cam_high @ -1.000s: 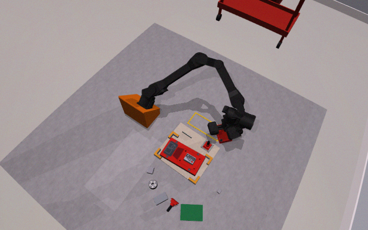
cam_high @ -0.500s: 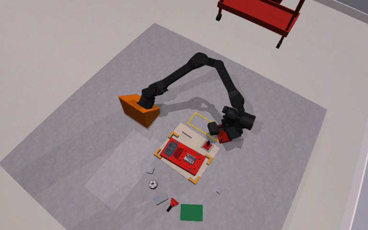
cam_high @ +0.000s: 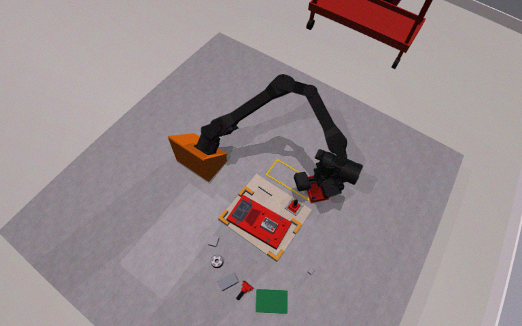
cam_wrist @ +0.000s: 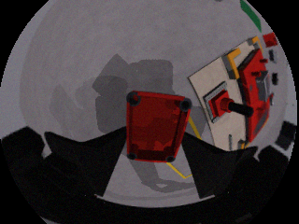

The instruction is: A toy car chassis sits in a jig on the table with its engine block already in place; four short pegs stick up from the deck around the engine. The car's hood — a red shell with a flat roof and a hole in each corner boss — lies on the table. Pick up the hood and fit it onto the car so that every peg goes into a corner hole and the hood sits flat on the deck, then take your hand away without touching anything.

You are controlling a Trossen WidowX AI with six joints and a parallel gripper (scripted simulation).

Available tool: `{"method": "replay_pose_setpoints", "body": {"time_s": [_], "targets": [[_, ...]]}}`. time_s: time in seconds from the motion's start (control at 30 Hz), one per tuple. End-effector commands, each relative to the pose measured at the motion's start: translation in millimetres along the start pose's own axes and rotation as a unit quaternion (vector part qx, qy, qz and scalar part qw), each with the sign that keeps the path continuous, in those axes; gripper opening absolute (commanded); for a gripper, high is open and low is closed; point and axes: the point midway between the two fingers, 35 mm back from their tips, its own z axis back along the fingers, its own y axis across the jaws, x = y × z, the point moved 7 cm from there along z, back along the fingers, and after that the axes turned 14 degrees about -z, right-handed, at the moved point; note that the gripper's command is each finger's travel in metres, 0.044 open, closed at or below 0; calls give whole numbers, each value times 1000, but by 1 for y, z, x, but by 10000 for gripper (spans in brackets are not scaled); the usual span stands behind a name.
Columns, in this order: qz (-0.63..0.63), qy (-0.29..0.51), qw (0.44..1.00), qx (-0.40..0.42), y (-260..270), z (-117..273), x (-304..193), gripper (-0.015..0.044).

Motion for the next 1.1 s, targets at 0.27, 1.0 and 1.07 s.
{"method": "replay_pose_setpoints", "body": {"time_s": [0.27, 1.0, 1.07], "targets": [[4, -3, 1000, 5, 1, 28, 0, 0], [4, -3, 1000, 4, 1, 75, 0, 0], [4, -3, 1000, 4, 1, 77, 0, 0]]}}
